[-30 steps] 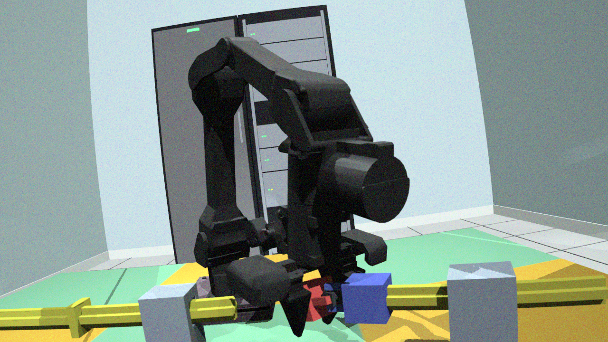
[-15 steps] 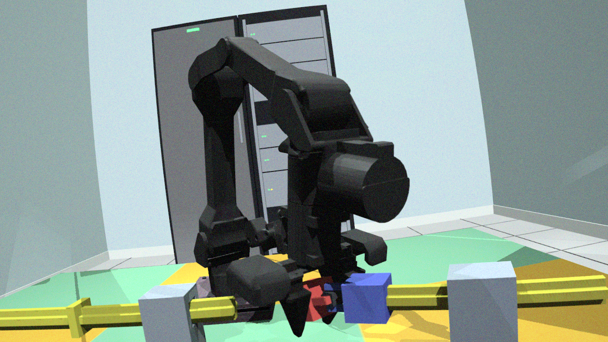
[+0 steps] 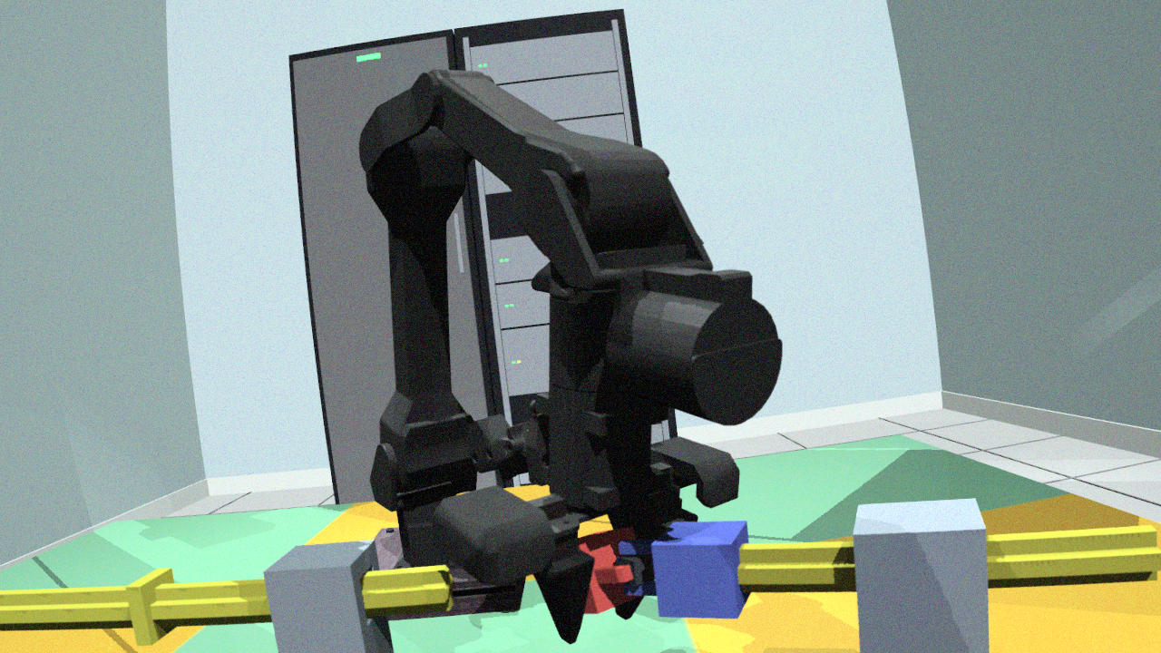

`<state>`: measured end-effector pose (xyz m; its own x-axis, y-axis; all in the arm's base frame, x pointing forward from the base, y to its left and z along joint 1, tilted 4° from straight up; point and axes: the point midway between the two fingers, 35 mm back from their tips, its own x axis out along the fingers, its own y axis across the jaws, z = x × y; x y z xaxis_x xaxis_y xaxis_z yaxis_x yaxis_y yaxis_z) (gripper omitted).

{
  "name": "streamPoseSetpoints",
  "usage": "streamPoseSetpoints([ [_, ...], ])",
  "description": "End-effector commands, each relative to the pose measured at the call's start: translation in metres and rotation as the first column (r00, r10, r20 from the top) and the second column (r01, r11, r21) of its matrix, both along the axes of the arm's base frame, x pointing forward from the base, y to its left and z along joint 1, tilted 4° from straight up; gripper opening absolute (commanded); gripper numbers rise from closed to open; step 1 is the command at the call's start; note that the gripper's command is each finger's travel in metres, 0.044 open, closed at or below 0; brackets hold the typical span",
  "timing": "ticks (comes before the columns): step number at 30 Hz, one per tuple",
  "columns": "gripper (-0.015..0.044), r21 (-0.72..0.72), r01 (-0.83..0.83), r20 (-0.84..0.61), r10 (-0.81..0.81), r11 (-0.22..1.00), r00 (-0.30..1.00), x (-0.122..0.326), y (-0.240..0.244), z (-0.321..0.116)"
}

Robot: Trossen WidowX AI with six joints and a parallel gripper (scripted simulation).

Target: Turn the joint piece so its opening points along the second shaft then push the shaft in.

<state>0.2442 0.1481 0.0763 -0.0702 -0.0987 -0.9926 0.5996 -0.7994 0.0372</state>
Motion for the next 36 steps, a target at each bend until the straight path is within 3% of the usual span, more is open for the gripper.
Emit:
streamPoseSetpoints([
  [1, 0.0068, 0.0, 0.0, 0.0, 0.0, 1.0, 1.0, 0.0, 0.0, 0.0],
  [4, 0.0, 0.0, 0.0, 0.0, 0.0, 1.0, 1.0, 0.0, 0.0, 0.0],
  [21, 0.0, 0.0, 0.0, 0.0, 0.0, 1.0, 1.0, 0.0, 0.0, 0.0],
  [26, 0.0131, 0.0, 0.0, 0.0, 0.0, 1.0, 1.0, 0.0, 0.0, 0.0],
  [29, 0.0147, 0.0, 0.0, 0.0, 0.0, 1.0, 1.0, 0.0, 0.0, 0.0],
  [36, 0.0331, 0.0, 0.0, 0.0, 0.0, 1.0, 1.0, 0.0, 0.0, 0.0],
])
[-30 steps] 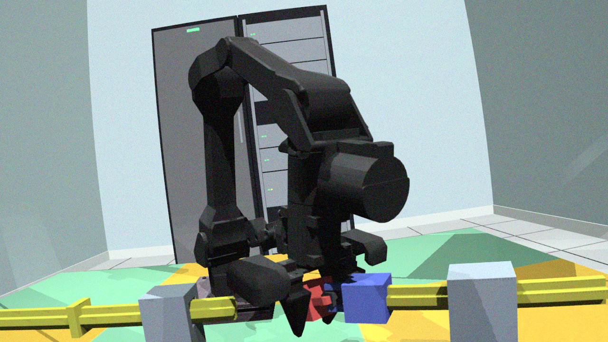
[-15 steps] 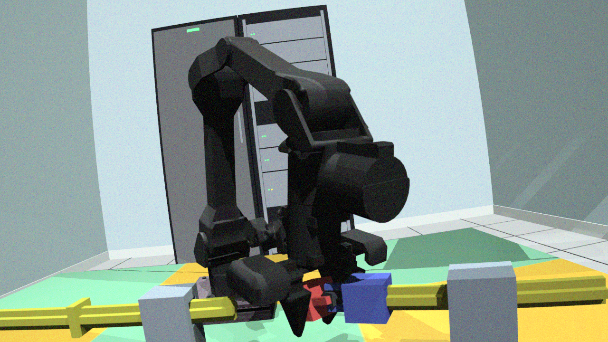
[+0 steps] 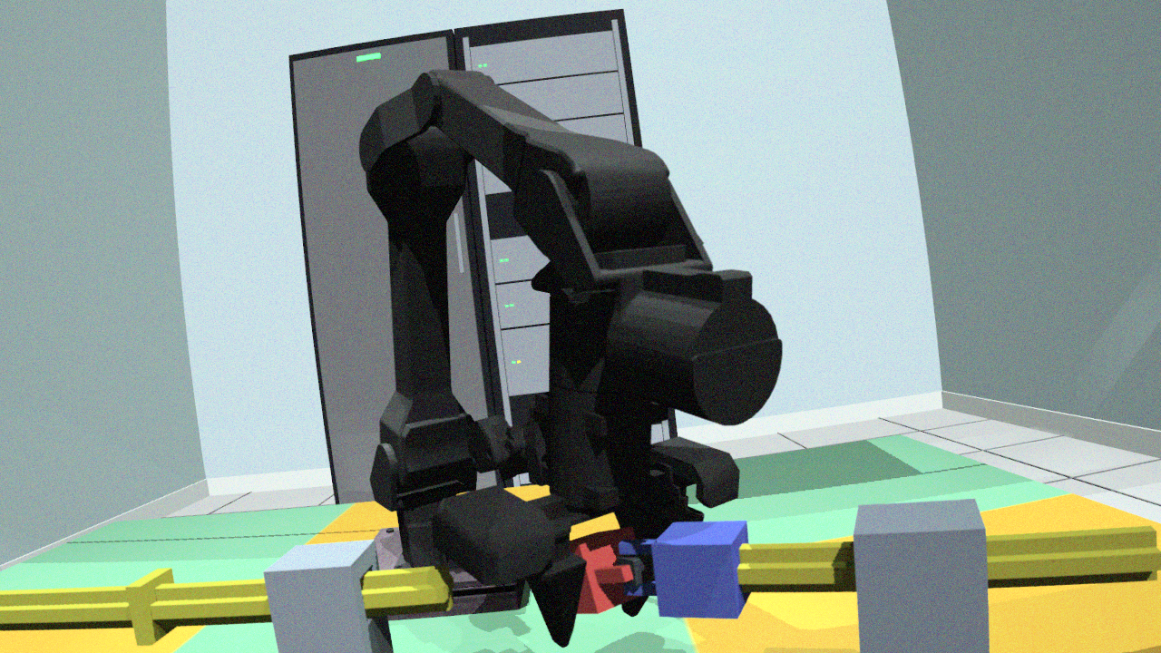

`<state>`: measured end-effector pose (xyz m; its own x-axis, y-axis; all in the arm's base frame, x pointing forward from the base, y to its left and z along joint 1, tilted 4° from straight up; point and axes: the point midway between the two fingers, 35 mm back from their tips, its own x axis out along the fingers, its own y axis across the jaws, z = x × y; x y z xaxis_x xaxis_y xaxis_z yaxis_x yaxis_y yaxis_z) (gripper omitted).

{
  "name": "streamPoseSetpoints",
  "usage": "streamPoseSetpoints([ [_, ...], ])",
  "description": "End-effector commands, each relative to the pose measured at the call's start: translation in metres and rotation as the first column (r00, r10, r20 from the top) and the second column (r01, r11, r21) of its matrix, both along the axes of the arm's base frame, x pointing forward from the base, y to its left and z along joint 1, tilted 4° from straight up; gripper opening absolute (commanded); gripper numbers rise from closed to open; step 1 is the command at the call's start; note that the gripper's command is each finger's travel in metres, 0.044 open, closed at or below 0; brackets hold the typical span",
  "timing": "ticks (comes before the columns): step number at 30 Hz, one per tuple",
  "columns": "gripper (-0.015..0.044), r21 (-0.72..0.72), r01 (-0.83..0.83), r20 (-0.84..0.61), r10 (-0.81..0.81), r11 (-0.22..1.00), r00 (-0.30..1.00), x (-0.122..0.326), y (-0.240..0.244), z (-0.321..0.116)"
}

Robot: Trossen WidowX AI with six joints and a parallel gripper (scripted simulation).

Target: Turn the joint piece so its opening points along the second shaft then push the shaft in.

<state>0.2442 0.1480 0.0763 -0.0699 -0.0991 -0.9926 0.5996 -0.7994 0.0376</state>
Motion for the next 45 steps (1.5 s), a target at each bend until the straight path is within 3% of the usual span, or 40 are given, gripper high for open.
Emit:
streamPoseSetpoints([
  [1, 0.0357, 0.0, 0.0, 0.0, 0.0, 1.0, 1.0, 0.0, 0.0, 0.0],
  [5, 0.044, 0.0, 0.0, 0.0, 0.0, 1.0, 1.0, 0.0, 0.0, 0.0],
  [29, 0.044, 0.003, -0.008, 0.003, 0.008, 1.0, 1.0, 0.002, 0.003, 0.028],
  [45, 0.044, 0.041, -0.511, 0.029, 0.51, 0.858, 0.859, 0.003, 0.005, 0.065],
])
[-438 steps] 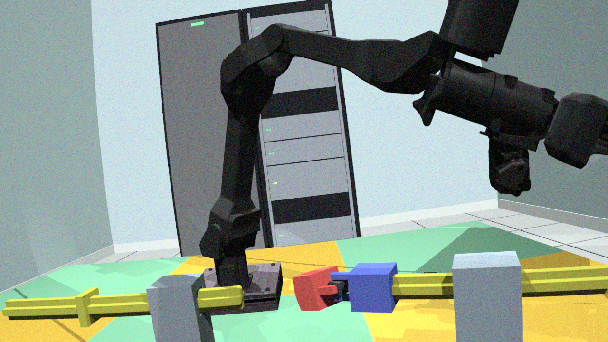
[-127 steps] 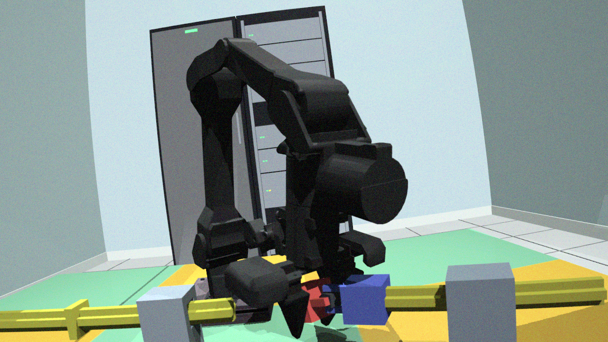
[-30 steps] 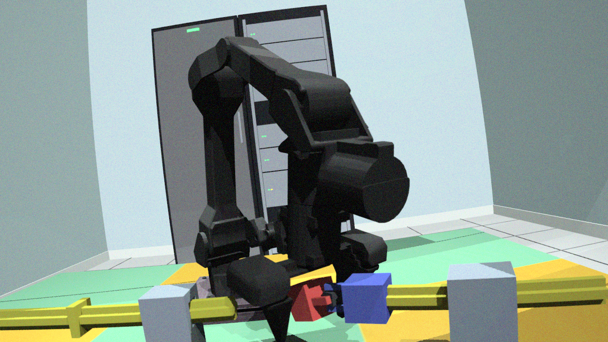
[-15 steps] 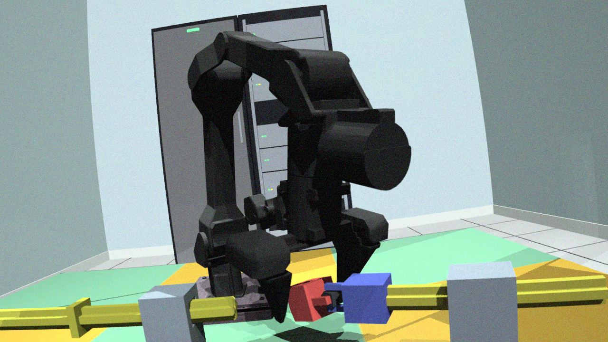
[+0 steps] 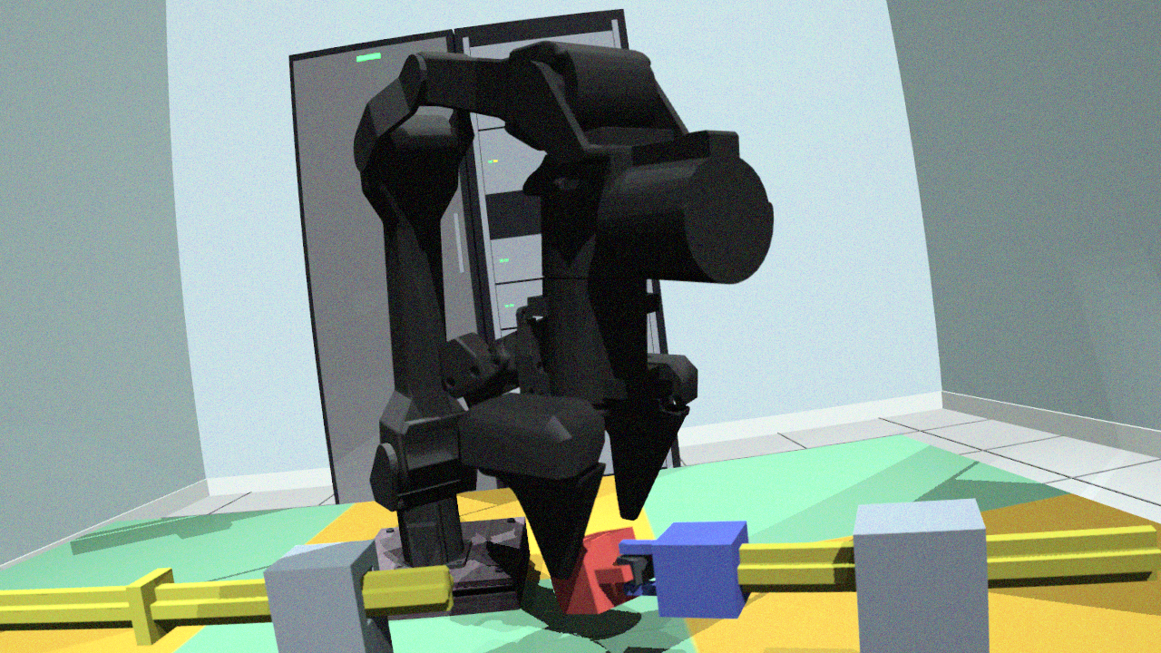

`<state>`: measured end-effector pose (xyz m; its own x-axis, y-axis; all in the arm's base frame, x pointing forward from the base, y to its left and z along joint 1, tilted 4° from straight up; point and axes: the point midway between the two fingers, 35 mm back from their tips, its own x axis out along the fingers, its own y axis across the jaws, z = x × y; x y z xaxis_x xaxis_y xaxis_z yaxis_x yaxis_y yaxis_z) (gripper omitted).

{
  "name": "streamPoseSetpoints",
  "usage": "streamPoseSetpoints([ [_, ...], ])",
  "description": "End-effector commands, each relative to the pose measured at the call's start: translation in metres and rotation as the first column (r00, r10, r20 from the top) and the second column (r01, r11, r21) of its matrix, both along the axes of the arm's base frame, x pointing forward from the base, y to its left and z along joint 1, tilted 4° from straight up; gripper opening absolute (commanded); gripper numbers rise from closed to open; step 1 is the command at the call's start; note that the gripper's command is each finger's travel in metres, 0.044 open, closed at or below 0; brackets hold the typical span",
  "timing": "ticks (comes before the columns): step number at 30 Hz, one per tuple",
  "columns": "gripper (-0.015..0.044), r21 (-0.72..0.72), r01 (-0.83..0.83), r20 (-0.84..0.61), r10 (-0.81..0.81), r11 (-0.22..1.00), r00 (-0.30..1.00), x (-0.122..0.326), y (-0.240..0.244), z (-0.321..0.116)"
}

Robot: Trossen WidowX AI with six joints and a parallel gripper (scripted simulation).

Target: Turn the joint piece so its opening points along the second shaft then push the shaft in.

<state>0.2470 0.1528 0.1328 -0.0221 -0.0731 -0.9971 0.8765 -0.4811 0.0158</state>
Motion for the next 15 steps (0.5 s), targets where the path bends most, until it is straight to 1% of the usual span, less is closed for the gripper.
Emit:
streamPoseSetpoints([
  [1, 0.044, 0.005, -0.144, 0.011, 0.144, 0.99, 0.99, 0.0, 0.0, 0.01],
  [8, 0.044, 0.011, -0.377, 0.025, 0.376, 0.926, 0.926, -0.001, 0.0, 0.027],
  [15, 0.044, 0.007, -0.587, 0.038, 0.587, 0.809, 0.809, -0.003, -0.001, 0.044],
])
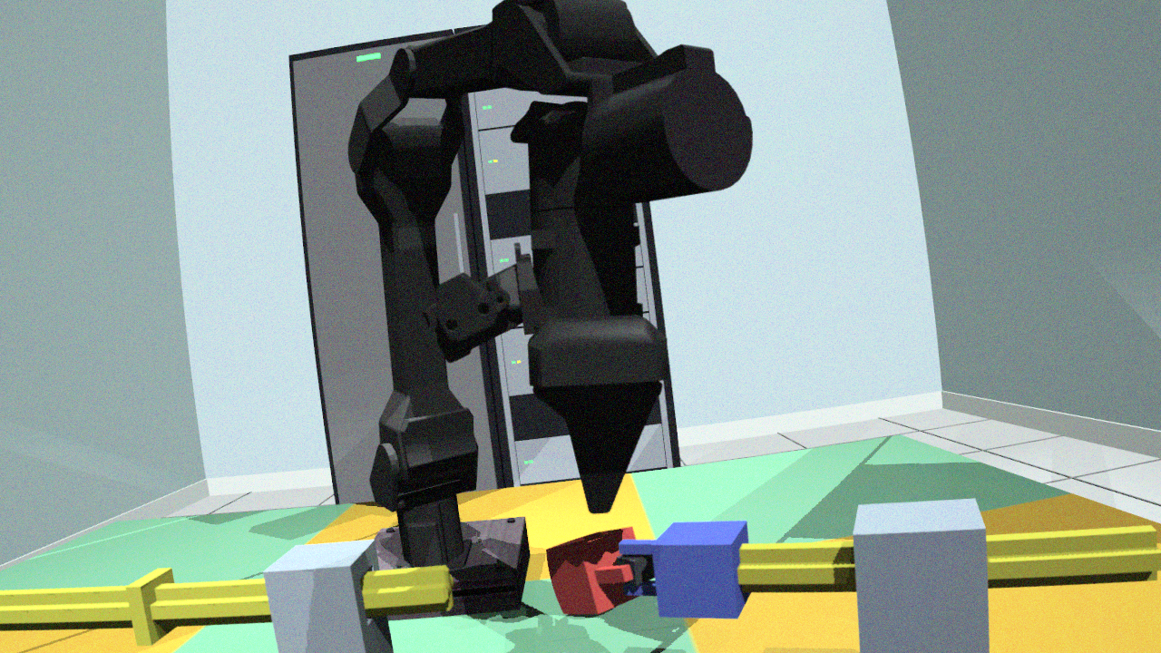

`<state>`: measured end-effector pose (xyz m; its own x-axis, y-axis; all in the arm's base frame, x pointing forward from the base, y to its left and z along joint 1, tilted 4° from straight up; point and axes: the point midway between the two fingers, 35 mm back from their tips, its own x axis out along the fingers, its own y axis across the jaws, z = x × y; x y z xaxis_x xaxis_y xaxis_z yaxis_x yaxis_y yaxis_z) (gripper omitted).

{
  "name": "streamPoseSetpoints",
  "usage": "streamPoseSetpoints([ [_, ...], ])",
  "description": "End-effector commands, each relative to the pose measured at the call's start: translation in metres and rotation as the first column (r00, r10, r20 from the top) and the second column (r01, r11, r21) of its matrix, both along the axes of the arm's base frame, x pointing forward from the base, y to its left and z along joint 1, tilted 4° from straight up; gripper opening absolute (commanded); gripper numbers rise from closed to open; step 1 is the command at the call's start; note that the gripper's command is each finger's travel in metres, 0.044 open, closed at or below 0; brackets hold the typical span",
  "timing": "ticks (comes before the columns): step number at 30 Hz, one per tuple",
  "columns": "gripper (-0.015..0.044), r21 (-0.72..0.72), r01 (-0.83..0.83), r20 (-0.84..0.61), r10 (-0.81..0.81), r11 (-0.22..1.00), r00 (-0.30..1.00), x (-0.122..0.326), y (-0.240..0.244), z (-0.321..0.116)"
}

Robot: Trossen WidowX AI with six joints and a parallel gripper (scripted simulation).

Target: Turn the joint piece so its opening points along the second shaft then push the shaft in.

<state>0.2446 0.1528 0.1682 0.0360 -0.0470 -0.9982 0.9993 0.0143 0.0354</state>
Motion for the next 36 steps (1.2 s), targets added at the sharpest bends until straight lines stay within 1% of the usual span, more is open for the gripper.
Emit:
streamPoseSetpoints([
  [1, 0.044, -0.003, -0.144, 0.012, 0.144, 0.99, 0.989, -0.001, -0.001, 0.01],
  [6, 0.044, -0.008, -0.312, 0.023, 0.312, 0.95, 0.95, -0.003, -0.002, 0.022],
  [12, 0.044, -0.021, -0.5, 0.034, 0.5, 0.866, 0.865, -0.006, -0.003, 0.036],
  [17, 0.044, -0.036, -0.64, 0.041, 0.641, 0.768, 0.767, -0.01, -0.004, 0.047],
  [23, 0.044, -0.06, -0.782, 0.044, 0.784, 0.62, 0.619, -0.014, -0.007, 0.061],
  [30, 0.044, -0.09, -0.895, 0.04, 0.899, 0.437, 0.435, -0.019, -0.01, 0.075],
  [36, 0.044, -0.09, -0.899, 0.038, 0.904, 0.428, 0.426, -0.02, -0.01, 0.075],
])
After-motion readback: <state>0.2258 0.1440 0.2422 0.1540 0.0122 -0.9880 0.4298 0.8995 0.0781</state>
